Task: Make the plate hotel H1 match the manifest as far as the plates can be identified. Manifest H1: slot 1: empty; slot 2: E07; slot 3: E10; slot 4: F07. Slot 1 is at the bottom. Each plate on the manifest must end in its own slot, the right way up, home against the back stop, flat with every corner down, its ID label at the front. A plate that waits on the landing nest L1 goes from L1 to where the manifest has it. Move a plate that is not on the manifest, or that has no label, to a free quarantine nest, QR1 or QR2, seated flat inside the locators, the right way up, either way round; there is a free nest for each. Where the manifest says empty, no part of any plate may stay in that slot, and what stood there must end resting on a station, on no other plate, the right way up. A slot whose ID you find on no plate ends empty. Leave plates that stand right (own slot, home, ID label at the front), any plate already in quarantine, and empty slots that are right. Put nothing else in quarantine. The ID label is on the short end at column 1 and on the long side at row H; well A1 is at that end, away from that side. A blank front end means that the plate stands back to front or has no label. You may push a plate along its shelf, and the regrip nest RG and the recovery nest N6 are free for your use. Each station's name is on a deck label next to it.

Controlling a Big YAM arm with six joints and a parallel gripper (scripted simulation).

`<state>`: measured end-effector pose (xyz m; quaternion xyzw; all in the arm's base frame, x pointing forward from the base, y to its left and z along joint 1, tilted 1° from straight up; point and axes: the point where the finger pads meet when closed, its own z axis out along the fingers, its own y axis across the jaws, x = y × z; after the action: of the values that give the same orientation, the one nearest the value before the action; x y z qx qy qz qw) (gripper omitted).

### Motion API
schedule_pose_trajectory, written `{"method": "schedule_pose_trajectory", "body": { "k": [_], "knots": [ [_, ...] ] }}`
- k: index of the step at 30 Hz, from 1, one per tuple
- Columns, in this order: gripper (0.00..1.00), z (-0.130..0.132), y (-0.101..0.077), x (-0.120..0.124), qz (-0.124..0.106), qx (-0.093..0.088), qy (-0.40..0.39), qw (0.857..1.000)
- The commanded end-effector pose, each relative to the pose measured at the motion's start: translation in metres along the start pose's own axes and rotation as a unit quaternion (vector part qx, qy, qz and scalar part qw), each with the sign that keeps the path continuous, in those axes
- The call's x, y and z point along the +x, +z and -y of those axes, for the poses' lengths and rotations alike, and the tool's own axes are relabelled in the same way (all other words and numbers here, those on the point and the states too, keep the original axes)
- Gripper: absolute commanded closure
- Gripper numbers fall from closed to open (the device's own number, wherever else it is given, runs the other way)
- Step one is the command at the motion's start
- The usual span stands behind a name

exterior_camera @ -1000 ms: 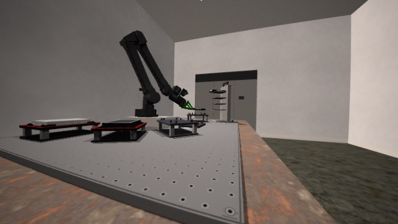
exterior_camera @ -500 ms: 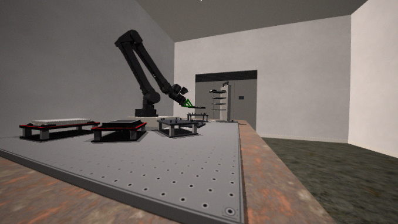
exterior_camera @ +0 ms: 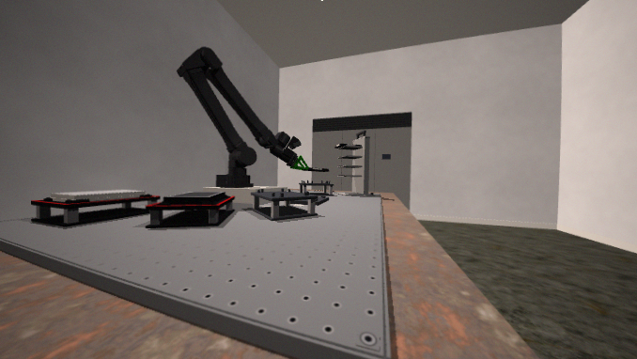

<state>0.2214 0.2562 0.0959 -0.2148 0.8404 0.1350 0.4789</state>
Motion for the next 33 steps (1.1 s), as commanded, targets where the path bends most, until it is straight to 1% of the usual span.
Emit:
{"method": "schedule_pose_trajectory", "body": {
  "k": [1, 2, 3, 18, 19, 21, 33],
  "knots": [
    [0.14, -0.010, 0.000, -0.044, 0.033, -0.006, 0.018, 0.999],
    [0.14, -0.010, 0.001, -0.042, 0.029, -0.004, 0.015, 0.999],
    [0.14, -0.010, -0.001, -0.046, 0.033, -0.006, 0.017, 0.999],
    [0.14, -0.009, -0.010, -0.059, 0.034, -0.006, 0.017, 0.999],
    [0.14, -0.009, -0.008, -0.056, 0.029, -0.004, 0.014, 0.999],
    [0.14, -0.009, -0.011, -0.062, 0.034, -0.006, 0.016, 0.999],
    [0.14, -0.009, -0.019, -0.074, 0.035, -0.007, 0.017, 0.999]
  ]
}}
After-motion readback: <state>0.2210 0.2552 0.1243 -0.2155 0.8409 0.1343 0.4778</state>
